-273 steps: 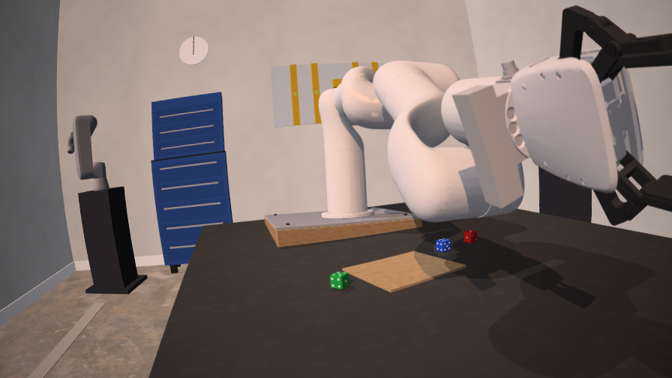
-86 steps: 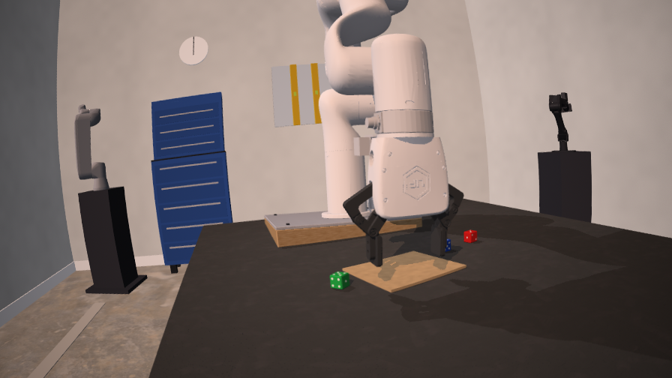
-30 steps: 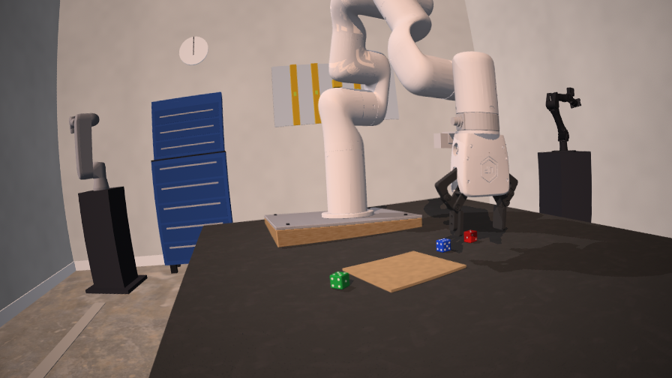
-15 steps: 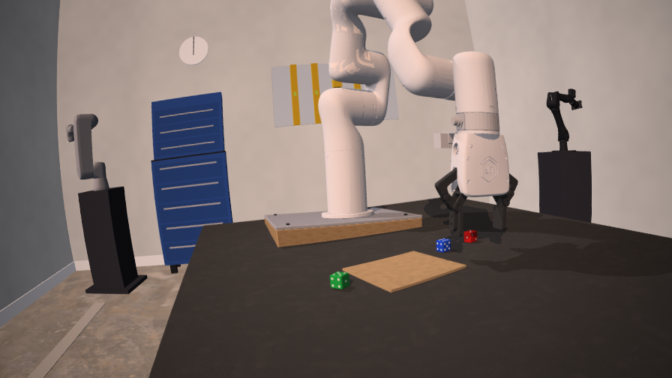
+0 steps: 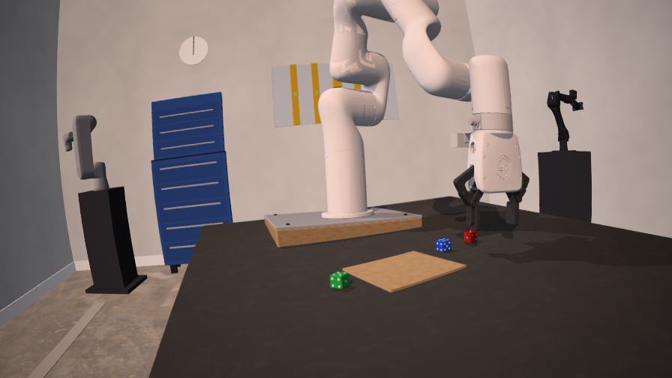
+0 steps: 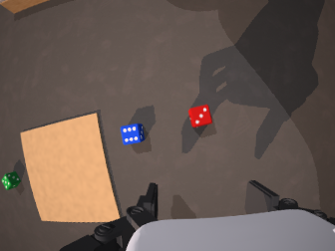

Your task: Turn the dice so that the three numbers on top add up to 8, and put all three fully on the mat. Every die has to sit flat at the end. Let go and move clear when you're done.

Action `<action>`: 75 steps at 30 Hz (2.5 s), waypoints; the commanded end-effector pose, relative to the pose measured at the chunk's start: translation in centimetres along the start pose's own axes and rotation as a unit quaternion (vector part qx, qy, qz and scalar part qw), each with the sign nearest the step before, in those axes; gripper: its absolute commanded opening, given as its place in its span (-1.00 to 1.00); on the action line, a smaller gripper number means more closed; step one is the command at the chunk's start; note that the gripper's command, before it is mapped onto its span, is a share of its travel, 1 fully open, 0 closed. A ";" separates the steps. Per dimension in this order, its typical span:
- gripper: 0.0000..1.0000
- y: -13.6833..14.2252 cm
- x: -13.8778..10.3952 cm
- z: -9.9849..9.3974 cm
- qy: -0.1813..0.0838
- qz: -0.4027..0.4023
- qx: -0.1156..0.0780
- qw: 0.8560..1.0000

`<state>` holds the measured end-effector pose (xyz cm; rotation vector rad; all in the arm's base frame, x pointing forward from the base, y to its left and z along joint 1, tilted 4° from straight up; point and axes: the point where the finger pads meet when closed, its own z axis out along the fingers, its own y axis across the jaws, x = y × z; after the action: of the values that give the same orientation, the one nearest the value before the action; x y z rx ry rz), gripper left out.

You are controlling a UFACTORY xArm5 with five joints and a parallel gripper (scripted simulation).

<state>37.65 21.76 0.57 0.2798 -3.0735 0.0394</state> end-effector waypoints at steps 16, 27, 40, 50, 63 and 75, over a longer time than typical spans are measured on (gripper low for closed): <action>1.00 3.2 0.7 -0.3 -0.004 0.001 0.001 1.000; 1.00 3.2 0.7 -0.3 -0.004 0.001 0.001 1.000; 1.00 3.2 0.7 -0.3 -0.004 0.001 0.001 1.000; 1.00 3.2 0.7 -0.4 -0.004 0.001 0.001 1.000; 1.00 2.6 0.7 -8.3 -0.003 0.001 0.001 1.000; 1.00 2.4 0.7 -11.2 -0.003 0.001 0.001 1.000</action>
<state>37.07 24.35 11.33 0.2762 -3.0784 0.0419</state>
